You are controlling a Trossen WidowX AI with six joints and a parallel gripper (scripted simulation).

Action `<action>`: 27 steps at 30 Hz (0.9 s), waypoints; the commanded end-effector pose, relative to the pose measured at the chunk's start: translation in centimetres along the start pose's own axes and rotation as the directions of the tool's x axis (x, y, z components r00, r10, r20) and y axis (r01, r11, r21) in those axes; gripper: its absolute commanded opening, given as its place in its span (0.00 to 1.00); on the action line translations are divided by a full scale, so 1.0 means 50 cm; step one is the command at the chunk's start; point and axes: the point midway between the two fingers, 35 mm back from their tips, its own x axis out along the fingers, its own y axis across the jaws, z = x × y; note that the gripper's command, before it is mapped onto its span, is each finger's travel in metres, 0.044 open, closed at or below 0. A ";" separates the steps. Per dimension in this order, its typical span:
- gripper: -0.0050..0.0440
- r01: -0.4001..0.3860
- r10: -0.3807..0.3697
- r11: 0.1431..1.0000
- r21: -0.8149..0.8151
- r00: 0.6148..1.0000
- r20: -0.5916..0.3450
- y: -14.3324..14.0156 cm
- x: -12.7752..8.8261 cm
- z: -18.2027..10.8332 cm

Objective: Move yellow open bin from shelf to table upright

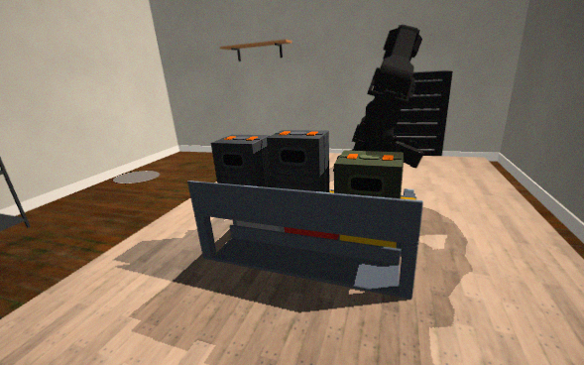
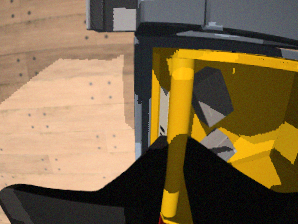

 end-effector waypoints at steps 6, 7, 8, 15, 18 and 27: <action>0.10 0.038 -0.038 0.999 -0.010 0.999 0.005 -0.014 -0.015 0.004; 0.10 0.038 -0.038 0.999 -0.010 0.999 0.005 -0.014 -0.015 0.004; 0.10 0.038 -0.038 0.999 -0.010 0.999 0.005 -0.014 -0.015 0.004; 0.10 0.038 -0.038 0.999 -0.010 0.999 0.005 -0.014 -0.015 0.004; 0.10 0.033 -0.033 0.999 -0.009 0.999 0.004 -0.011 -0.014 0.004; 0.10 0.039 -0.039 0.999 -0.010 0.999 0.005 -0.012 -0.013 0.003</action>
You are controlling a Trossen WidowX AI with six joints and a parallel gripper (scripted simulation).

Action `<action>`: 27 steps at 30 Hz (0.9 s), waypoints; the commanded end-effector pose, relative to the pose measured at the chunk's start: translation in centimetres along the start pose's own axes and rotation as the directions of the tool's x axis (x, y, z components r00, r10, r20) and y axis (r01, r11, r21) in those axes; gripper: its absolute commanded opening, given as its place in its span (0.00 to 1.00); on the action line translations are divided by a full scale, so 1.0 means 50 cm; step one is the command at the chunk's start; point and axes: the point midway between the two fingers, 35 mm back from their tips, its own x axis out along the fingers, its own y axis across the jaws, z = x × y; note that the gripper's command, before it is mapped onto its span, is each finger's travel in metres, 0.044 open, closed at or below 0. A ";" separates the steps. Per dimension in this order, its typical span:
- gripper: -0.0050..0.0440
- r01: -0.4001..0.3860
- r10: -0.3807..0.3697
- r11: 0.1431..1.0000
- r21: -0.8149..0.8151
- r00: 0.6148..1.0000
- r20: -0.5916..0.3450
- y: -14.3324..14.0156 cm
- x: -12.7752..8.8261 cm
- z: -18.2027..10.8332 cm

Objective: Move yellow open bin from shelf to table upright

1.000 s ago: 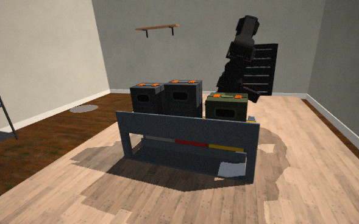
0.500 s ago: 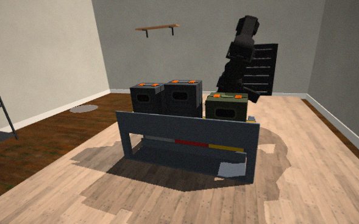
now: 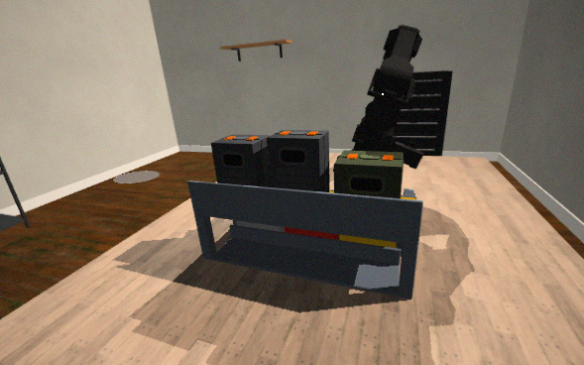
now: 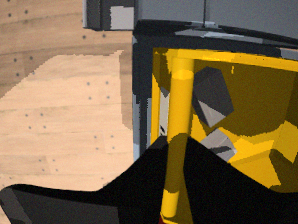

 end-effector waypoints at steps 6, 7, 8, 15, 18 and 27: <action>0.10 0.031 -0.031 0.999 -0.008 1.000 0.004 -0.011 -0.016 0.003; 0.10 0.026 -0.026 1.000 -0.007 1.000 0.003 -0.008 -0.014 0.004; 0.10 0.027 -0.027 1.000 -0.007 1.000 0.003 -0.008 -0.014 0.004; 0.10 0.030 -0.030 1.000 -0.007 1.000 0.004 -0.008 -0.014 0.003; 0.10 0.030 -0.030 1.000 -0.007 1.000 0.004 -0.008 -0.014 0.003; 0.10 0.028 -0.028 1.000 -0.007 1.000 0.003 0.042 -0.018 0.003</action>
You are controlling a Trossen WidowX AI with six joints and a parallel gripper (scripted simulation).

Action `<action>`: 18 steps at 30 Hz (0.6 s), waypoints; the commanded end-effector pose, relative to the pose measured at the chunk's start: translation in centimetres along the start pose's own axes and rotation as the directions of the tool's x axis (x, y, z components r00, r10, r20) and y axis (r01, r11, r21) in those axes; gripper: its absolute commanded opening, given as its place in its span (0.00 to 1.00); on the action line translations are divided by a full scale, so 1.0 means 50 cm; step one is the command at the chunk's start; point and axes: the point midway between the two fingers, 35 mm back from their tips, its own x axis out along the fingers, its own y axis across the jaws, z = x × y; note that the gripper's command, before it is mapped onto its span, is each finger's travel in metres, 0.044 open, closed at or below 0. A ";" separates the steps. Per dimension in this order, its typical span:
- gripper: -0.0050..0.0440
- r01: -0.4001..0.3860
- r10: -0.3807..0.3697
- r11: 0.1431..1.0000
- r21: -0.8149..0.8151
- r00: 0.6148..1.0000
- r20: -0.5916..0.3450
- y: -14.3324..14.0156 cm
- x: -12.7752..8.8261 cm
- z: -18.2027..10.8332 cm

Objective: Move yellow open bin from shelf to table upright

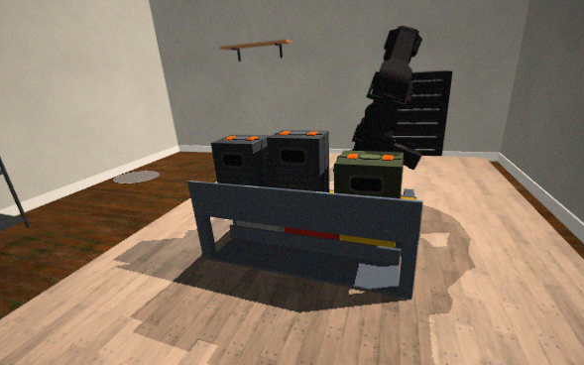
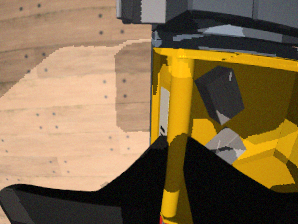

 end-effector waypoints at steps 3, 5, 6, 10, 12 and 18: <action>0.10 0.041 -0.041 0.999 -0.010 0.999 0.005 0.027 -0.027 0.008; 0.10 0.041 -0.041 0.999 -0.010 0.999 0.005 0.027 -0.027 0.008; 0.10 0.041 -0.041 0.999 -0.010 0.999 0.005 0.027 -0.027 0.008; 0.10 0.041 -0.041 0.999 -0.010 0.999 0.005 0.027 -0.027 0.008; 0.10 0.041 -0.041 0.999 -0.010 0.999 0.005 0.027 -0.027 0.008; 0.10 0.039 -0.039 0.999 -0.010 0.999 0.005 0.090 -0.030 0.006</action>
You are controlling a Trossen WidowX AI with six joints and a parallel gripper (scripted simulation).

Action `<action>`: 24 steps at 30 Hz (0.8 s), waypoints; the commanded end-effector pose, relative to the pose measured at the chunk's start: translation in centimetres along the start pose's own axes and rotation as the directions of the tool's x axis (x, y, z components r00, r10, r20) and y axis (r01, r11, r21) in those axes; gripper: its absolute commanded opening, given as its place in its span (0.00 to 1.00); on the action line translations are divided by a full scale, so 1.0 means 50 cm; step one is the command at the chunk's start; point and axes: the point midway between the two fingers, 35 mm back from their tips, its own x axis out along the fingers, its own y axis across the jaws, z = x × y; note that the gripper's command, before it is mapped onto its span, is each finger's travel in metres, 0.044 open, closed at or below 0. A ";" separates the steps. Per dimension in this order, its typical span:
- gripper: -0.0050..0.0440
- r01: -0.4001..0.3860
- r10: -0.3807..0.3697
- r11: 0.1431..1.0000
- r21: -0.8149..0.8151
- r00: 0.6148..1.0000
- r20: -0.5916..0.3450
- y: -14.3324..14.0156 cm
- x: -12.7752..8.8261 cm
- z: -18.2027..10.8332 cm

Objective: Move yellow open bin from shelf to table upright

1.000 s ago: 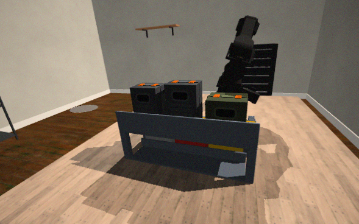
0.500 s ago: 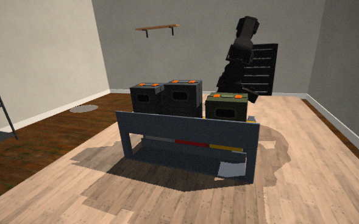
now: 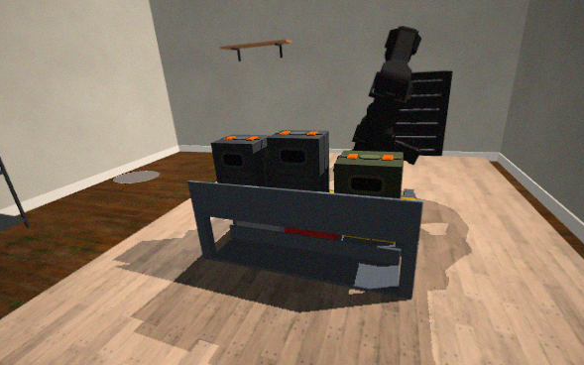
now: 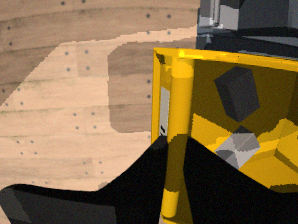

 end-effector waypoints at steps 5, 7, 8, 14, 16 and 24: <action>0.10 0.029 -0.029 1.000 -0.007 1.000 0.003 0.023 -0.020 0.006; 0.10 0.029 -0.029 1.000 -0.007 1.000 0.003 0.023 -0.020 0.006; 0.10 0.029 -0.029 1.000 -0.007 1.000 0.003 0.023 -0.020 0.006; 0.10 0.024 -0.024 1.000 -0.007 1.000 0.003 0.045 -0.022 0.006; 0.10 0.025 -0.025 1.000 -0.006 1.000 0.003 0.069 -0.027 0.006; 0.10 0.025 -0.025 1.000 -0.006 1.000 0.003 0.081 -0.029 0.006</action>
